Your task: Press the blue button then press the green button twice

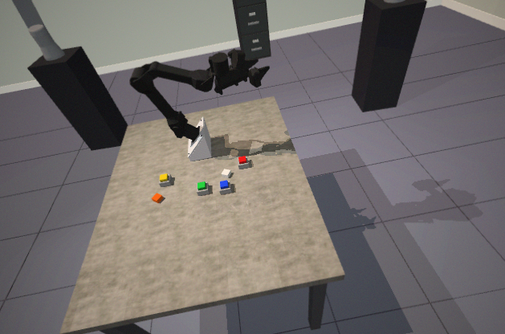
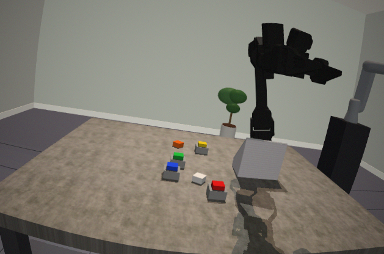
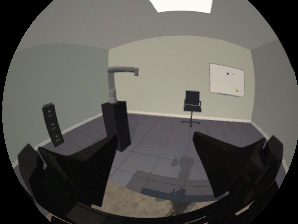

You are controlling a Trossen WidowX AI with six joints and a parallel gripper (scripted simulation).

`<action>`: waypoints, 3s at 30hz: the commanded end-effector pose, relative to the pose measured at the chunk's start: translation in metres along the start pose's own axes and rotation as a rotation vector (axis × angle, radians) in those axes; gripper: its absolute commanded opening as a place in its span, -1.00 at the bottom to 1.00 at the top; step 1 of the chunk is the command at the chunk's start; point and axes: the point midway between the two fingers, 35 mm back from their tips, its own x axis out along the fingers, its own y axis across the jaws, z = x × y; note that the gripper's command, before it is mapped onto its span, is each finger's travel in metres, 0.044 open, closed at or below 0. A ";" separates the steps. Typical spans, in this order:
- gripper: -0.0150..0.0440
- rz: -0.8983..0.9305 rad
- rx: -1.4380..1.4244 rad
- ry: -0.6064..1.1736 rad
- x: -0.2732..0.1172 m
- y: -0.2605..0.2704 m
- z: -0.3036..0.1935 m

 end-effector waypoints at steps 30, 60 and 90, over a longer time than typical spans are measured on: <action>0.86 -1.382 1.406 0.875 -0.276 -0.172 -0.202; -0.42 -1.538 1.455 0.981 -0.323 -0.170 -0.274; -0.42 -1.540 1.454 0.982 -0.324 -0.171 -0.304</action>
